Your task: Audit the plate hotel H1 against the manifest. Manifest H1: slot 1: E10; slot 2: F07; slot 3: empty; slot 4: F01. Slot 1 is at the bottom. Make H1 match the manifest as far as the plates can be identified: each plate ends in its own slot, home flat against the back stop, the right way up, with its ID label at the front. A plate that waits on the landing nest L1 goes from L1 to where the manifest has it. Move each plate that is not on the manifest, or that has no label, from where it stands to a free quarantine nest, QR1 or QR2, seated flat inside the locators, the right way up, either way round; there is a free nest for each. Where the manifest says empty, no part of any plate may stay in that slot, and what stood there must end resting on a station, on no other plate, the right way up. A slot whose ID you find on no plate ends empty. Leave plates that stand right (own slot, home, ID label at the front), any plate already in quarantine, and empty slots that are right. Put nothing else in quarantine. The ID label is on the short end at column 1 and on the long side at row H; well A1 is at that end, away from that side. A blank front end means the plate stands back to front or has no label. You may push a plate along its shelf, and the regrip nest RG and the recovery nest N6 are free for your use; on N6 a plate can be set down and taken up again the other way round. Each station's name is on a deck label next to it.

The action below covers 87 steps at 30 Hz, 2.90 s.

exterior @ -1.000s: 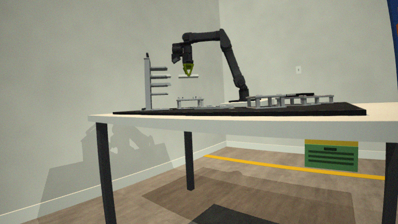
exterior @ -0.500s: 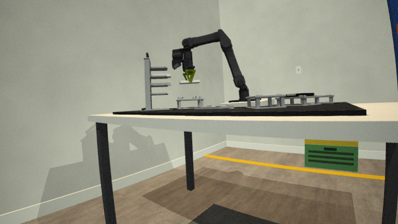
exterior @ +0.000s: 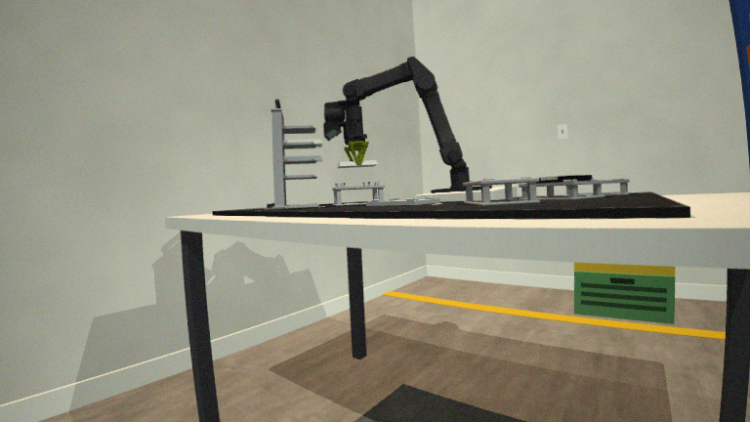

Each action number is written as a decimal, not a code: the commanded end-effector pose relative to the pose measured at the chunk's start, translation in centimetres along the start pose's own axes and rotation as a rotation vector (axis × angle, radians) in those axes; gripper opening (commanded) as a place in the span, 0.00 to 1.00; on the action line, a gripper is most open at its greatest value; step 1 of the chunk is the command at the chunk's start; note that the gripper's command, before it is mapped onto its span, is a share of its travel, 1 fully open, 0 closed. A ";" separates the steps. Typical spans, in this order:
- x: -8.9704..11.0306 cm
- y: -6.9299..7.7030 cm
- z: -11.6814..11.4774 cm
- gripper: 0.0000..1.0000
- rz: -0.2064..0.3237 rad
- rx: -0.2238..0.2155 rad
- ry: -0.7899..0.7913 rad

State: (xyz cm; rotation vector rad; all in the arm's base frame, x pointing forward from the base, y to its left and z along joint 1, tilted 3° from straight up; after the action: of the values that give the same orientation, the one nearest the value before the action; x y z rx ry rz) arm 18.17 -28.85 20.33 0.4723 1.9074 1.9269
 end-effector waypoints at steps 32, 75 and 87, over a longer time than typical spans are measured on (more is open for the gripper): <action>-0.1 0.1 -0.1 0.86 -0.031 0.017 0.001; -0.2 -2.4 -0.1 0.86 -0.031 0.017 0.001; -0.2 -3.0 -0.1 0.86 -0.031 0.017 0.001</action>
State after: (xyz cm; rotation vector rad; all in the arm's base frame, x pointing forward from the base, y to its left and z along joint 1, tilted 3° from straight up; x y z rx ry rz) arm 18.33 -28.94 16.98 0.4560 1.9156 1.9069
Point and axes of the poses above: the point where the finger pads meet when closed, its own y axis back along the fingers, its own z axis across the jaws, x = y × z, the point moved 8 cm from there along y, back along the fingers, and after that the axes turned 11 degrees about y, right-handed, at the moved point
